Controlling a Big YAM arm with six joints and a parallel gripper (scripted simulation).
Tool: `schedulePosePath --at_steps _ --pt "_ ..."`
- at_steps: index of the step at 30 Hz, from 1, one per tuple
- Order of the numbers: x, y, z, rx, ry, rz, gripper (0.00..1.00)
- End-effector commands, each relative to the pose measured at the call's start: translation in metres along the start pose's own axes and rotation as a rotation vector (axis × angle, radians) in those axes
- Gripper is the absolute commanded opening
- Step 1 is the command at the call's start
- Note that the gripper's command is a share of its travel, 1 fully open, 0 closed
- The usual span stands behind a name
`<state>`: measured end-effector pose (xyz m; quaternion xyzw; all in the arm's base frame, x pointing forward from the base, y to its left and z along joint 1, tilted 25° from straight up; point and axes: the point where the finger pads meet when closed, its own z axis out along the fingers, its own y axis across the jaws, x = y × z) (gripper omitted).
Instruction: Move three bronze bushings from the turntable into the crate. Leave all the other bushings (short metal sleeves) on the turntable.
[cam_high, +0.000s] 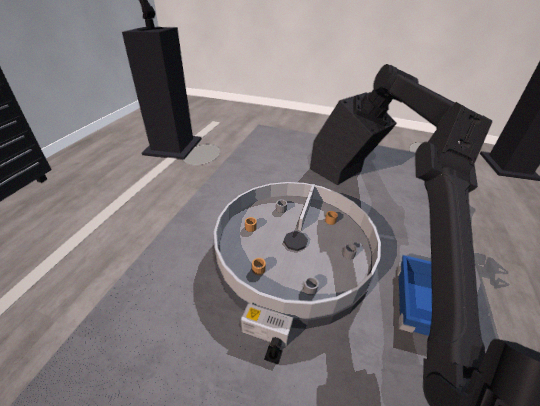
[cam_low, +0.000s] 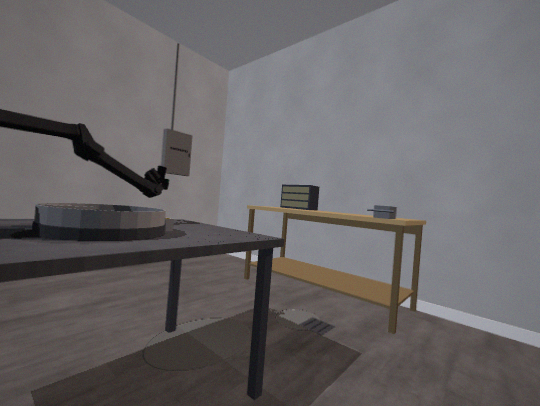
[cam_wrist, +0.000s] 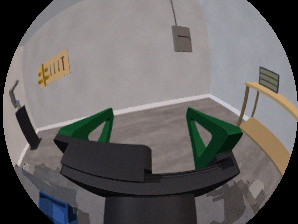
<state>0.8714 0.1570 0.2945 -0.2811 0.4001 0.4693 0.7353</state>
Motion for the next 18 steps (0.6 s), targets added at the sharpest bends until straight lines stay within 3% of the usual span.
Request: schedulePosePath --at_steps 1,17,18 --pt "-0.012 0.0 0.003 -0.004 -0.007 -0.015 1.0" --pt "-0.012 0.0 0.003 -0.004 -0.007 -0.015 1.0" --pt "-0.022 0.002 0.008 -0.016 -0.018 -0.035 1.0"
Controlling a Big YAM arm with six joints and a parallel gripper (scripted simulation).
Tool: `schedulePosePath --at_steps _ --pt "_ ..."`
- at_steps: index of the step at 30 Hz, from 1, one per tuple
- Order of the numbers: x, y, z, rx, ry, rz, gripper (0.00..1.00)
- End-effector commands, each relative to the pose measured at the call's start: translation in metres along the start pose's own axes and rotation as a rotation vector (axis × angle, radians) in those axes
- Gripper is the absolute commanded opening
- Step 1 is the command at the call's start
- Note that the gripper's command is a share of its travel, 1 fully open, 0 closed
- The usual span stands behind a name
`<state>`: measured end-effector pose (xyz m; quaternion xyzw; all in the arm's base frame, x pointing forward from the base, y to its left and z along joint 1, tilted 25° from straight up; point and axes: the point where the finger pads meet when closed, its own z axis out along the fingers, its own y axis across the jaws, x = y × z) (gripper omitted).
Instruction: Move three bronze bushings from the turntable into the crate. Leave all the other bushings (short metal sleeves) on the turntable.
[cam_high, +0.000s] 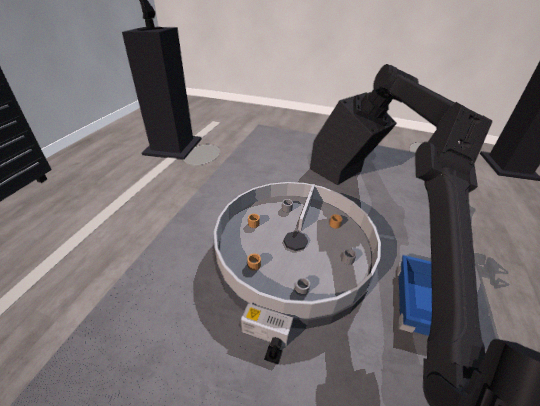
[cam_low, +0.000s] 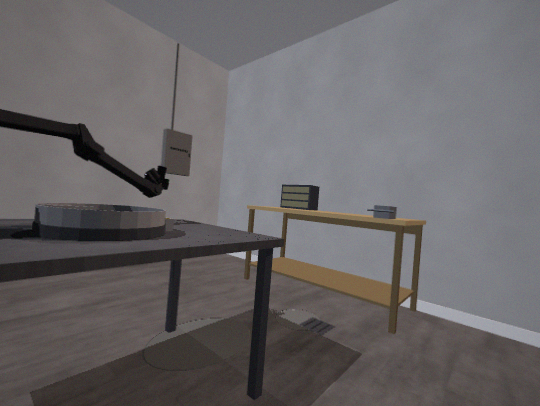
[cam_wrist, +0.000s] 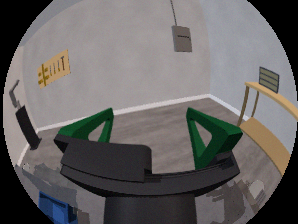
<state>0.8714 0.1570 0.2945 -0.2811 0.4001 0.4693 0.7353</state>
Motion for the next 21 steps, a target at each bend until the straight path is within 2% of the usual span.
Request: schedulePosePath --at_steps 1,3,8,11,14,16,17,18,21 --pt "-0.023 0.0 0.007 -0.011 -0.016 -0.032 1.0" --pt "-0.036 -0.007 0.002 0.01 -0.01 -0.036 1.0" --pt "-0.042 -0.027 -0.015 0.073 0.01 -0.017 1.0" --pt "-0.049 -0.048 -0.036 0.15 0.037 0.013 1.0" --pt "-0.046 -0.068 -0.062 0.263 0.077 0.058 1.0" --pt "-0.046 -0.068 -0.062 0.263 0.077 0.058 1.0" --pt "-0.063 -0.075 -0.064 0.282 0.07 0.031 1.0" --pt "-0.054 -0.089 -0.094 0.357 0.111 0.096 1.0" --pt "-0.051 -0.109 -0.142 0.524 0.171 0.165 1.0"
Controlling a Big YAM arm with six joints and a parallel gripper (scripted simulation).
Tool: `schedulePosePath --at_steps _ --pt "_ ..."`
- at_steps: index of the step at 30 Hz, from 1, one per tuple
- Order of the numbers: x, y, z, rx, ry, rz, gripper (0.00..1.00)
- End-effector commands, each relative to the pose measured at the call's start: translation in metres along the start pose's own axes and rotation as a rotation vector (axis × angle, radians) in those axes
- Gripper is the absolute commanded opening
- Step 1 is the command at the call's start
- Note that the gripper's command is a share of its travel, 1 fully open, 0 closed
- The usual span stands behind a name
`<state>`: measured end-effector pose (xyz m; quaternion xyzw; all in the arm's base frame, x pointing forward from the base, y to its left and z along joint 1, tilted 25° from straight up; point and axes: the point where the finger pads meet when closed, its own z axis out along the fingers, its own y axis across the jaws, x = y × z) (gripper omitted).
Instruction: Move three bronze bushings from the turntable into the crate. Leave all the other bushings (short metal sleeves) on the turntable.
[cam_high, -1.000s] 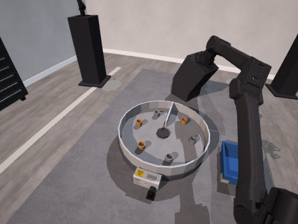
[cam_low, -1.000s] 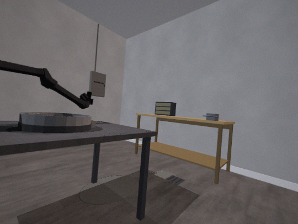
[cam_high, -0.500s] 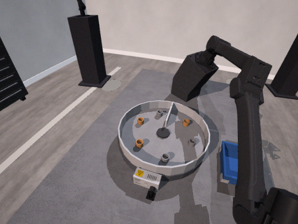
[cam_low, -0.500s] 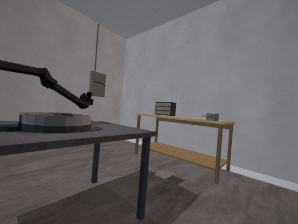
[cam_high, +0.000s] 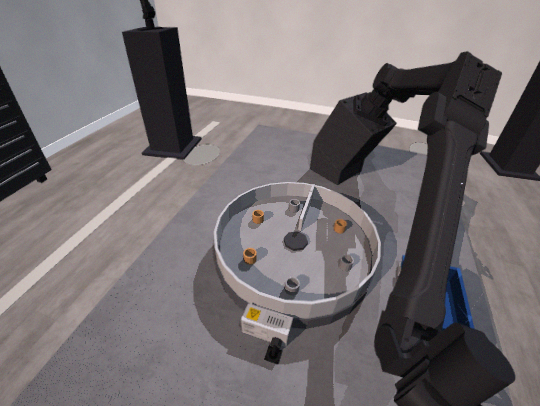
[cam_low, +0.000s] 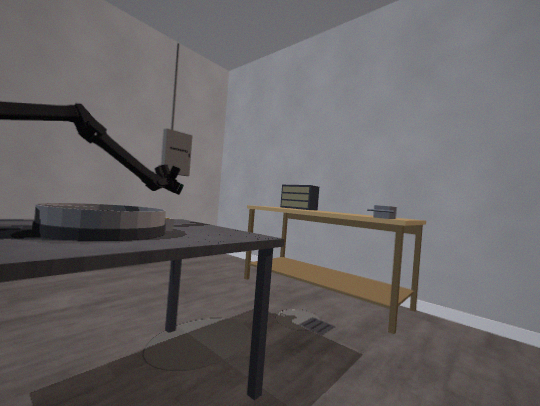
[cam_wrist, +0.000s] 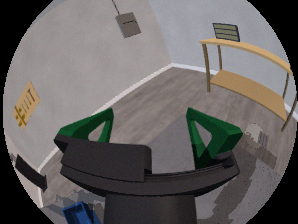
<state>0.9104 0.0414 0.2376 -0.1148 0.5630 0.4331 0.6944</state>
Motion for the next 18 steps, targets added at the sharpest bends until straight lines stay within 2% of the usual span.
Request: schedulePosePath --at_steps 1,4,5,10,12,13,14,15,16,17,18 --pt "-0.056 -0.042 -0.044 0.183 0.033 -0.016 1.0" --pt "-0.049 -0.075 -0.096 0.374 0.108 0.074 1.0" --pt "-0.055 -0.081 -0.109 0.374 0.108 0.074 1.0" --pt "-0.035 -0.114 -0.223 0.711 0.25 0.258 1.0" --pt "-0.035 -0.114 -0.223 0.711 0.25 0.258 1.0" --pt "-0.037 -0.117 -0.282 0.775 0.281 0.3 1.0" --pt "-0.029 -0.116 -0.305 0.837 0.313 0.343 1.0" --pt "-0.032 -0.114 -0.321 0.837 0.313 0.343 1.0" --pt "-0.024 -0.11 -0.345 0.897 0.345 0.388 1.0" --pt "-0.027 -0.105 -0.363 0.897 0.345 0.388 1.0" --pt "-0.017 -0.098 -0.387 0.953 0.378 0.434 1.0"
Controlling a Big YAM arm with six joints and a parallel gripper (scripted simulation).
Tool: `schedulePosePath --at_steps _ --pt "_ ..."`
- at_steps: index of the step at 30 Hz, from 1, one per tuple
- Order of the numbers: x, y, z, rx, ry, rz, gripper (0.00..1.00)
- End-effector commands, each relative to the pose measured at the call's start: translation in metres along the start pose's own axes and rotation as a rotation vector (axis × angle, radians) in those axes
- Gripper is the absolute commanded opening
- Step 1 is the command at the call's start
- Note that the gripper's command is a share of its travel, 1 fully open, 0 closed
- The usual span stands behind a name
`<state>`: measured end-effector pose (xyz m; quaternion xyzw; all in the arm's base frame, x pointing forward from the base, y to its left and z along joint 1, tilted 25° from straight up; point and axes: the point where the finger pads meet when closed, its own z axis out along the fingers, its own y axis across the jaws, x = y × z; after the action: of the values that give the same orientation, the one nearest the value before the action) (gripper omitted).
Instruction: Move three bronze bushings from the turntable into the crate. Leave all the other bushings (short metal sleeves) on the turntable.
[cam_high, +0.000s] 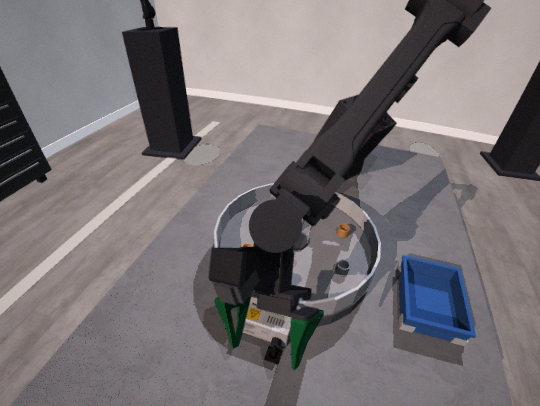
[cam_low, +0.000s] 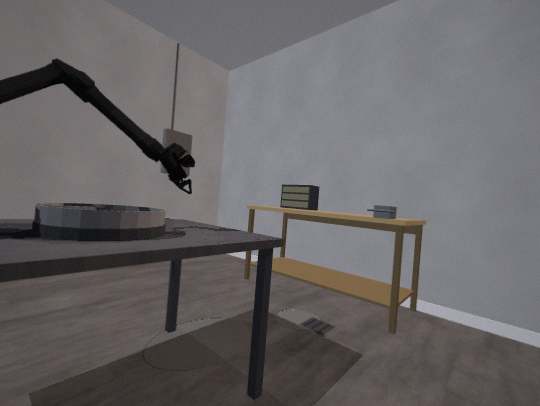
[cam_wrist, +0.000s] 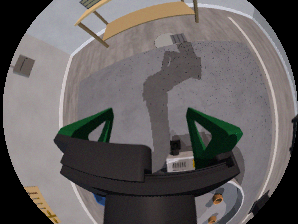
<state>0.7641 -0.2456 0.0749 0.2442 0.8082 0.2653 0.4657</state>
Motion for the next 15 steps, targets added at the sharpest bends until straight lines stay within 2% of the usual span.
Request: schedulePosePath --at_steps 1,2,4,5,7,9,11,12,15 --pt "0.007 -0.036 -0.067 0.126 0.055 0.03 1.0" --pt "0.011 -0.045 -0.084 0.126 0.055 0.03 1.0" --pt "0.044 -0.074 -0.117 0.228 0.133 0.107 1.0" --pt "0.05 -0.08 -0.135 0.224 0.134 0.107 1.0" --pt "0.087 -0.102 -0.17 0.313 0.212 0.181 1.0" --pt "0.124 -0.116 -0.206 0.38 0.288 0.251 1.0" --pt "0.124 -0.116 -0.206 0.38 0.288 0.251 1.0" --pt "0.157 -0.122 -0.25 0.407 0.324 0.284 1.0" --pt "0.208 -0.127 -0.294 0.472 0.421 0.369 1.0"
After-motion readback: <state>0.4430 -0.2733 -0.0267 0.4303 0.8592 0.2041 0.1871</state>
